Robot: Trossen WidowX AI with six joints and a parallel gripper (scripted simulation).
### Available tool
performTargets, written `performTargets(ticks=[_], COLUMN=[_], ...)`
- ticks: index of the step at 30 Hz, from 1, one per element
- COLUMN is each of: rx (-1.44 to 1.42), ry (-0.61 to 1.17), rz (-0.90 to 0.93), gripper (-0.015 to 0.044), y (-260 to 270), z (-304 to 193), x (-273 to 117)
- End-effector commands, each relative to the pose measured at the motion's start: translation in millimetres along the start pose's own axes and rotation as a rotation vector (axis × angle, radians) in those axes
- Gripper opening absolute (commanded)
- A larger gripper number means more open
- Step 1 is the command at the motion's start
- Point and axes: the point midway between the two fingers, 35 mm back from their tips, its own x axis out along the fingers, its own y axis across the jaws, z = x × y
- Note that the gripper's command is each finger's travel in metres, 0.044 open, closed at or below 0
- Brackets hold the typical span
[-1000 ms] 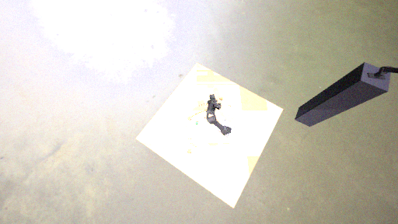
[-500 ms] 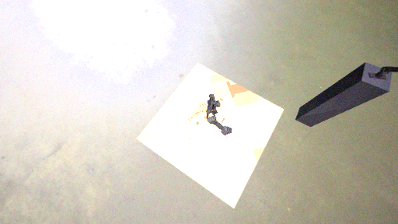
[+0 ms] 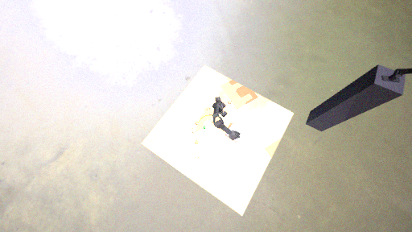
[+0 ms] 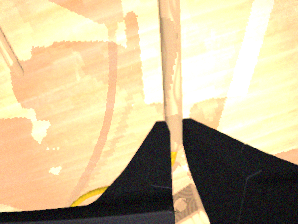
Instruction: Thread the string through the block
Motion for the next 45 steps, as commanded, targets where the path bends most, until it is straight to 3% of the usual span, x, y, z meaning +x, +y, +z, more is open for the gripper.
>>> performTargets(ticks=[1,45], rx=[-0.169,-1.774], ry=[0.004,-0.003], rz=[0.005,0.008], gripper=[0.0,0.0], y=[5.1,40.7], z=[-2.2,-18.9], x=[-0.6,-1.9])
